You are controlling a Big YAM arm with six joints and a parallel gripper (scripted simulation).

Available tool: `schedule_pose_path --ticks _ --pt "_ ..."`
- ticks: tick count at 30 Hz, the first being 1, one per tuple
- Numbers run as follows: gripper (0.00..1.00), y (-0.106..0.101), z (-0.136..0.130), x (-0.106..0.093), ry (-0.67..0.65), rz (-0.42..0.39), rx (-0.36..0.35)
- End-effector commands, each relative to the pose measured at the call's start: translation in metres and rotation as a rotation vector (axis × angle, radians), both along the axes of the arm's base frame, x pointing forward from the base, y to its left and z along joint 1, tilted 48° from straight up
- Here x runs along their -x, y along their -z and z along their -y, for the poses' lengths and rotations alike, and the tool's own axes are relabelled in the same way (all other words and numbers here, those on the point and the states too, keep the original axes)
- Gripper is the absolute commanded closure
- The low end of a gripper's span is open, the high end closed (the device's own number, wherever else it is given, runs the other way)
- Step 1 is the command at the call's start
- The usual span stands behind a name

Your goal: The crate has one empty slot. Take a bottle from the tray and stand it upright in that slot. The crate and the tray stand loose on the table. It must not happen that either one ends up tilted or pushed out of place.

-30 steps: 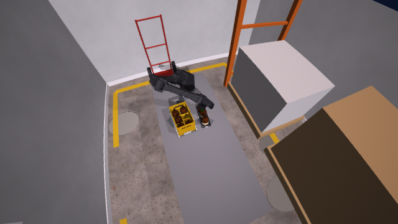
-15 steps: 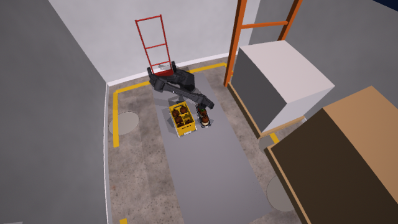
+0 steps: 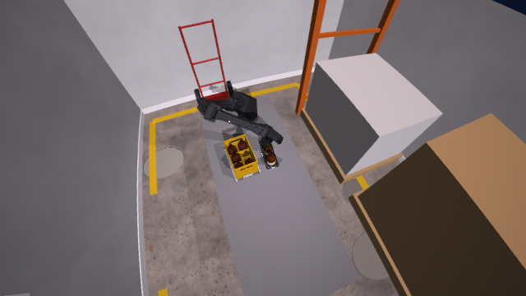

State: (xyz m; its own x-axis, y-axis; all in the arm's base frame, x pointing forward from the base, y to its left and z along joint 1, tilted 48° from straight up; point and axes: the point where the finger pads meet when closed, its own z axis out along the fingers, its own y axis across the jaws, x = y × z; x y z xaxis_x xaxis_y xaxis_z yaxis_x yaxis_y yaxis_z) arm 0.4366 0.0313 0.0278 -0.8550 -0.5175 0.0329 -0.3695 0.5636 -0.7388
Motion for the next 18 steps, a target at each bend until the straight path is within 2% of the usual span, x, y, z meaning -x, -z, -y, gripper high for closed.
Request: schedule_pose_path --ticks 1,5,6,18 --pt "0.39 0.0033 0.0013 -0.0022 0.000 0.002 -0.004" --pt "0.39 0.0033 0.0013 -0.0022 0.000 0.002 -0.004" --pt "1.00 0.0033 0.0013 -0.0022 0.000 0.002 -0.004" --pt "1.00 0.0031 0.0010 -0.0020 0.000 0.002 -0.002"
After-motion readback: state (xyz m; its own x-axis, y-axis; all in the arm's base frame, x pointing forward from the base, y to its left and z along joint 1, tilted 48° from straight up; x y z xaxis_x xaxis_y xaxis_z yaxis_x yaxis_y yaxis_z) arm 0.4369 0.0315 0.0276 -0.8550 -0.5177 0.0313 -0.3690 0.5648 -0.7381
